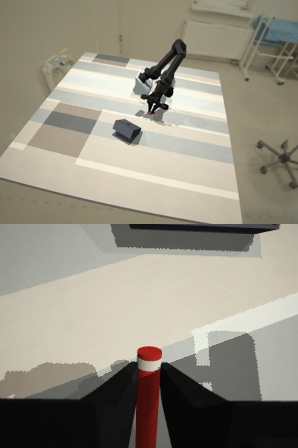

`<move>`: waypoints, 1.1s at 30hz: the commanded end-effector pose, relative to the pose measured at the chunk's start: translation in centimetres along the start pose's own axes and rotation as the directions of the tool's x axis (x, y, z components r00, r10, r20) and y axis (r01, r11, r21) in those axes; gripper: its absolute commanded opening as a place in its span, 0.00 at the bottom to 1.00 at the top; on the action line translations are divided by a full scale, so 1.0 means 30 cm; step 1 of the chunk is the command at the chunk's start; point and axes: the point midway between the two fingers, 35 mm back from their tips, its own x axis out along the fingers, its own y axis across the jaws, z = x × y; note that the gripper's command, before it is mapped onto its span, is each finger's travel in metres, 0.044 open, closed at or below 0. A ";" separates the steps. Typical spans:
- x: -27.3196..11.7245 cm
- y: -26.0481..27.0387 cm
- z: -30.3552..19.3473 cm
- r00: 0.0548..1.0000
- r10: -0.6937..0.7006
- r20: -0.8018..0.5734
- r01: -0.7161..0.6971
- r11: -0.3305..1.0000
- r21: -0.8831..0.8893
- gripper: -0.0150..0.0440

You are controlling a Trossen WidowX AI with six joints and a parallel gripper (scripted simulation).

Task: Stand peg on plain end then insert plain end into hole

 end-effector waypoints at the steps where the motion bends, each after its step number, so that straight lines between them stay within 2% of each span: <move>1: -0.006 -0.009 -0.007 0.999 -0.006 0.032 0.006 1.000 0.005 0.34; 33: -0.063 -0.009 -0.052 0.953 -0.007 0.304 0.005 1.000 0.008 0.34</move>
